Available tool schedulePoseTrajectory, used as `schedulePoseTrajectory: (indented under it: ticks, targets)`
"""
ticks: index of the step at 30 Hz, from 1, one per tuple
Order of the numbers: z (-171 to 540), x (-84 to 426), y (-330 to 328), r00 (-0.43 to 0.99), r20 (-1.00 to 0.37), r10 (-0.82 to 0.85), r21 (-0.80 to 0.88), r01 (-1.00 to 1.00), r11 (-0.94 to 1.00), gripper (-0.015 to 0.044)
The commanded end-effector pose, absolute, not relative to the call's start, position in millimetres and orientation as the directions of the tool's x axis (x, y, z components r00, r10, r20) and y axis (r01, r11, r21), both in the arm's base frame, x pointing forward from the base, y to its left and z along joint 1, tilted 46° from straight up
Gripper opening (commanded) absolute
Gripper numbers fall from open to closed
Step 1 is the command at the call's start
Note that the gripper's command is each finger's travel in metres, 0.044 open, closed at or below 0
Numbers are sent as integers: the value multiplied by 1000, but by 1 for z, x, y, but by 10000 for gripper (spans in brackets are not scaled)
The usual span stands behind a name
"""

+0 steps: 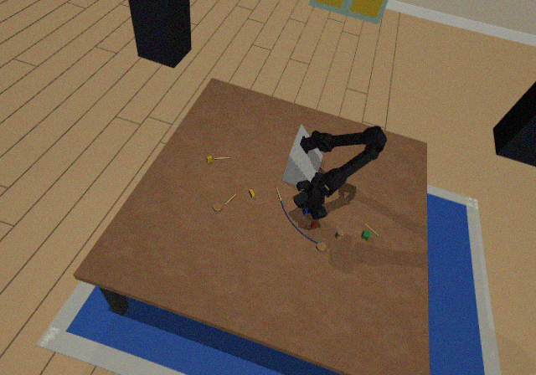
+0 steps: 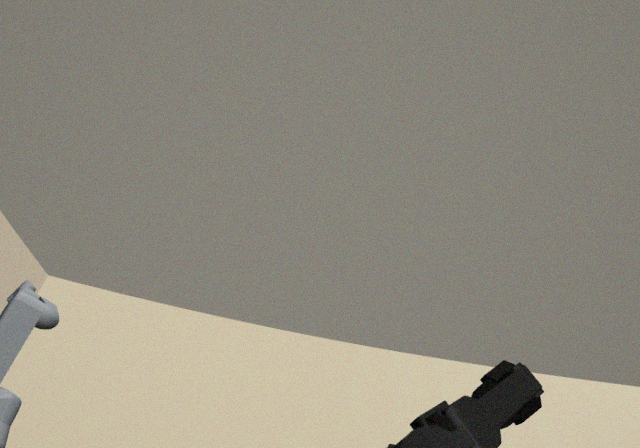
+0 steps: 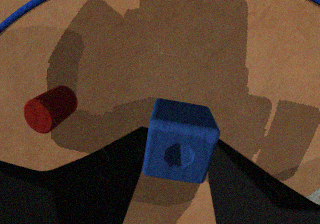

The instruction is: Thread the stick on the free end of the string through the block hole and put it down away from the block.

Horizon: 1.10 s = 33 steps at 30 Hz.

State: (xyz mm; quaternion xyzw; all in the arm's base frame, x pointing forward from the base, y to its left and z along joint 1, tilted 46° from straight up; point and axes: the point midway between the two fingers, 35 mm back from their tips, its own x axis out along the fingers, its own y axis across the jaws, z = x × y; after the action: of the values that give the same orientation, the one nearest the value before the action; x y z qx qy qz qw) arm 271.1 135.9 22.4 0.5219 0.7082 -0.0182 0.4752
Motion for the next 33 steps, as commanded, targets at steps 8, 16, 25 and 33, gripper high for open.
schedulePoseTrajectory:
  ticks: [8,16,25,33]
  targets:
    - [29,272,131,0,-691,723,477,751,456,0]
    - [31,271,130,6,-699,715,476,751,458,0]
    - [34,266,136,95,-768,634,473,751,461,0]
    - [36,261,142,183,-824,536,469,752,464,0]
